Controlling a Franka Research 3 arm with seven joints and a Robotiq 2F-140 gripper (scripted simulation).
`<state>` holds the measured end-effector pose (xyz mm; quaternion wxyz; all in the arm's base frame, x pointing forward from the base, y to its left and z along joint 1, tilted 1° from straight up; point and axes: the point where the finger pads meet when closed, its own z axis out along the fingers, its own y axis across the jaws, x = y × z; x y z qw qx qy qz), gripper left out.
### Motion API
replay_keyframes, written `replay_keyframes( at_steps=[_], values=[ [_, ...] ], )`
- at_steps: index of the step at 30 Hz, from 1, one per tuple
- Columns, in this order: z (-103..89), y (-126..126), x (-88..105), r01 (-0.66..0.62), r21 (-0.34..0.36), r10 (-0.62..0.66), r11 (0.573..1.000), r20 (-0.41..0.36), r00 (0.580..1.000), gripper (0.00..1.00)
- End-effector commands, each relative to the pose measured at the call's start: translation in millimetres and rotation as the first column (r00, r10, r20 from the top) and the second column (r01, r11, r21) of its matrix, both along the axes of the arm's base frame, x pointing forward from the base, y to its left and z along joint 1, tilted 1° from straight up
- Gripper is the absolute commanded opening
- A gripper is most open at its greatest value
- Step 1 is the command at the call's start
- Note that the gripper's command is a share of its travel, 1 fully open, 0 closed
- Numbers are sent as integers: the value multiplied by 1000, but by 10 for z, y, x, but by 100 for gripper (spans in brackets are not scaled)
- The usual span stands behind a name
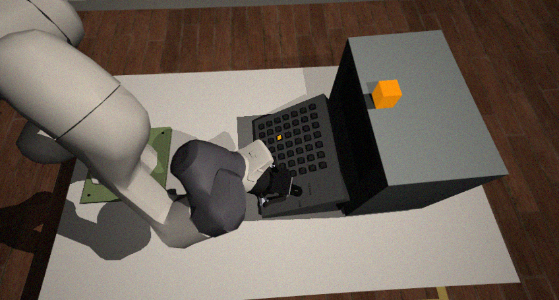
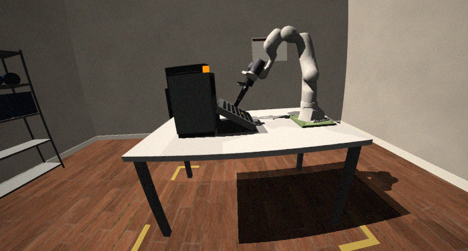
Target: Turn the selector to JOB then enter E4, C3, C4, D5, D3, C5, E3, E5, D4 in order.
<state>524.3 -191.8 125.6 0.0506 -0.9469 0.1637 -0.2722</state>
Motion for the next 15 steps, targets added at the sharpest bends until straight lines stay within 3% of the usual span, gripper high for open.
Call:
replay_keyframes(
  at_steps=[1, 15],
  values=[
    [0, 0, 13, 145, 79, -143, 986, -29, 989, 10],
    [-1, 1, 13, 352, 203, -348, 914, -61, 936, 10]
  ],
)
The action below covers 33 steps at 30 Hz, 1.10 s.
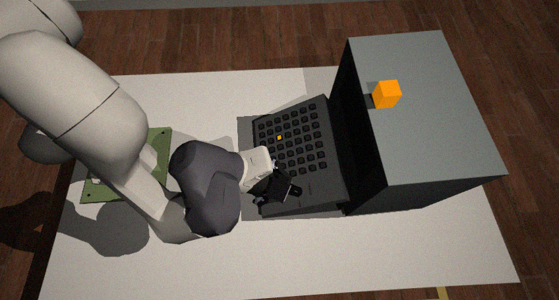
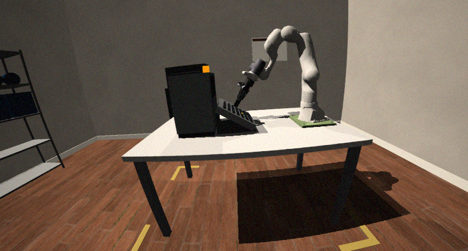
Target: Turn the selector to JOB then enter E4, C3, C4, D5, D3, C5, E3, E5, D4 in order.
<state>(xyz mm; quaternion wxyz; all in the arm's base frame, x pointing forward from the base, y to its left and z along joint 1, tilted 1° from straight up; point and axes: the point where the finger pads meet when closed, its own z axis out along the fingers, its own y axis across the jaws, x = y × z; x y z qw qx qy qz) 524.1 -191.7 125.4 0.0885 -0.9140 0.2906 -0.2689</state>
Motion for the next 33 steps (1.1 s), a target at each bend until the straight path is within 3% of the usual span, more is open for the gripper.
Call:
replay_keyframes(
  at_steps=[1, 22, 33],
  values=[
    [1, -1, 15, 142, 79, -140, 987, -42, 989, 10],
    [1, -1, 15, 394, 229, -385, 890, -84, 919, 10],
    [1, -1, 15, 536, 314, -524, 784, -130, 842, 10]
  ],
)
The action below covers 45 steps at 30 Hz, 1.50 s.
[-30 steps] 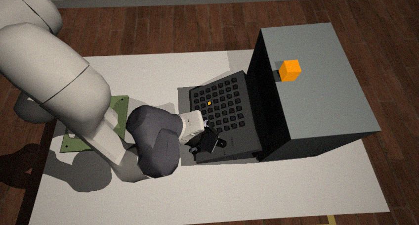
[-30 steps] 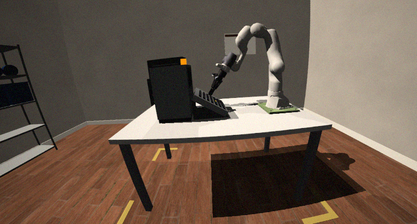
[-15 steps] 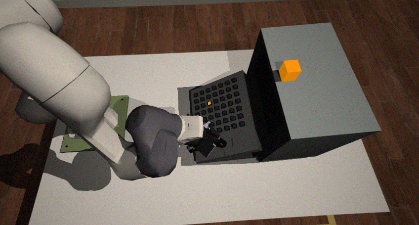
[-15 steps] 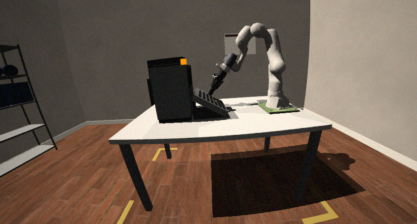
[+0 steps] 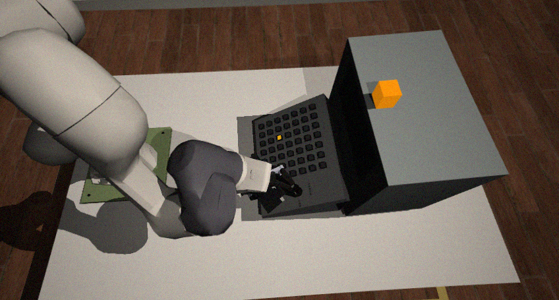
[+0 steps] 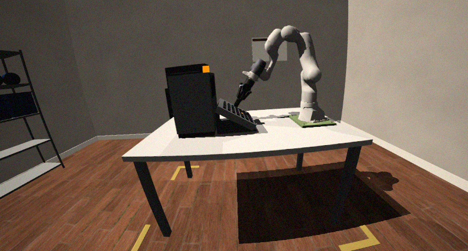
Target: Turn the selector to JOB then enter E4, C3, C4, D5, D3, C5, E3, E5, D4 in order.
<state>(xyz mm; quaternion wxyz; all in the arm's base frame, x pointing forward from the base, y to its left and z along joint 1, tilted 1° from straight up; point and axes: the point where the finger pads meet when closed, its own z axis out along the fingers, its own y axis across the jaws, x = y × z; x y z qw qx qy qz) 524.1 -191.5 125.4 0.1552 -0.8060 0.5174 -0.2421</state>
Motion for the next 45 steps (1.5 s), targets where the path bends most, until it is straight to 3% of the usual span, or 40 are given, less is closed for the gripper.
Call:
replay_keyframes(
  at_steps=[1, 21, 45],
  values=[
    [2, -3, 15, 138, 83, -134, 987, -51, 990, 10],
    [2, -3, 15, 368, 220, -357, 904, -86, 930, 10],
    [2, -3, 15, 405, 242, -393, 882, -96, 914, 10]
  ],
)
